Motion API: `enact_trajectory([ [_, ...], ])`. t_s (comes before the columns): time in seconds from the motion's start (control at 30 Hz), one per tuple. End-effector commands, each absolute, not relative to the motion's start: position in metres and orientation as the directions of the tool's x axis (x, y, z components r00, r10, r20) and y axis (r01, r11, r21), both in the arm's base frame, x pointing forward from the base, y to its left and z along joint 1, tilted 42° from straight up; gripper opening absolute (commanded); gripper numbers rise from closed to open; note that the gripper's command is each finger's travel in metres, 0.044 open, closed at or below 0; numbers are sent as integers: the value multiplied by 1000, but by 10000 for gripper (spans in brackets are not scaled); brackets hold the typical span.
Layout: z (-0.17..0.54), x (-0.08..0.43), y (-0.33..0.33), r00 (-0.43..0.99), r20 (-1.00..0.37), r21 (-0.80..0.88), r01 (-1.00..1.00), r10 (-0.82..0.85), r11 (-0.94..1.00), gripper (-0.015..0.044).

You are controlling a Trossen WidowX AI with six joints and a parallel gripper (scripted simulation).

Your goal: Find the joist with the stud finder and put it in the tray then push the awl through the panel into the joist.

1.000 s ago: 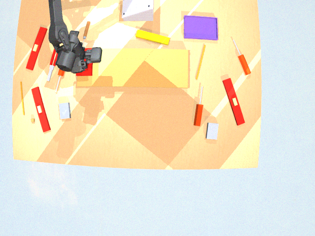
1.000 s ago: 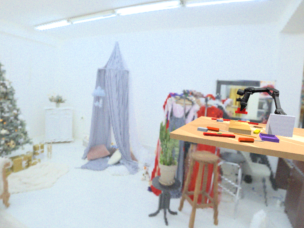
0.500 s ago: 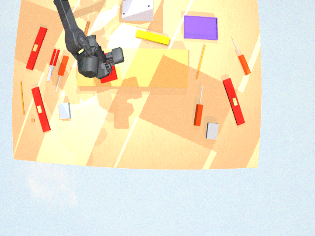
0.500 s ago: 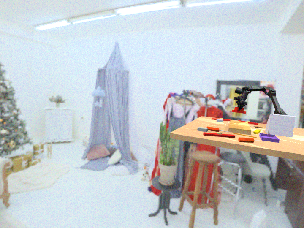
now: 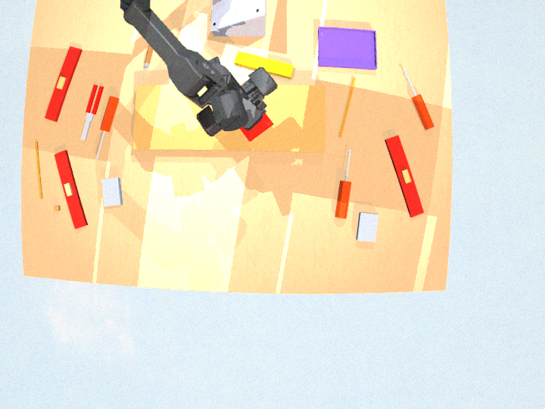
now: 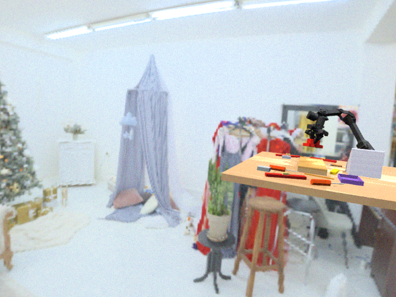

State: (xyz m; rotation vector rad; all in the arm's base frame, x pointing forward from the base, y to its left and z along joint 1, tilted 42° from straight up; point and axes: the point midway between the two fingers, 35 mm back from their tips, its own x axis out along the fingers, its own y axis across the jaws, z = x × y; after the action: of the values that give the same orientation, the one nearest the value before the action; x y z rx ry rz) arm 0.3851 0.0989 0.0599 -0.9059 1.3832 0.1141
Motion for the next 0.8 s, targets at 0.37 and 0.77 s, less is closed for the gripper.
enact_trajectory([
  [0.37,-32,331,209,153,-923,-312,-834,-353,455,0],
  [0.77,-104,256,266,63,-930,-160,-957,-361,244,0],
])
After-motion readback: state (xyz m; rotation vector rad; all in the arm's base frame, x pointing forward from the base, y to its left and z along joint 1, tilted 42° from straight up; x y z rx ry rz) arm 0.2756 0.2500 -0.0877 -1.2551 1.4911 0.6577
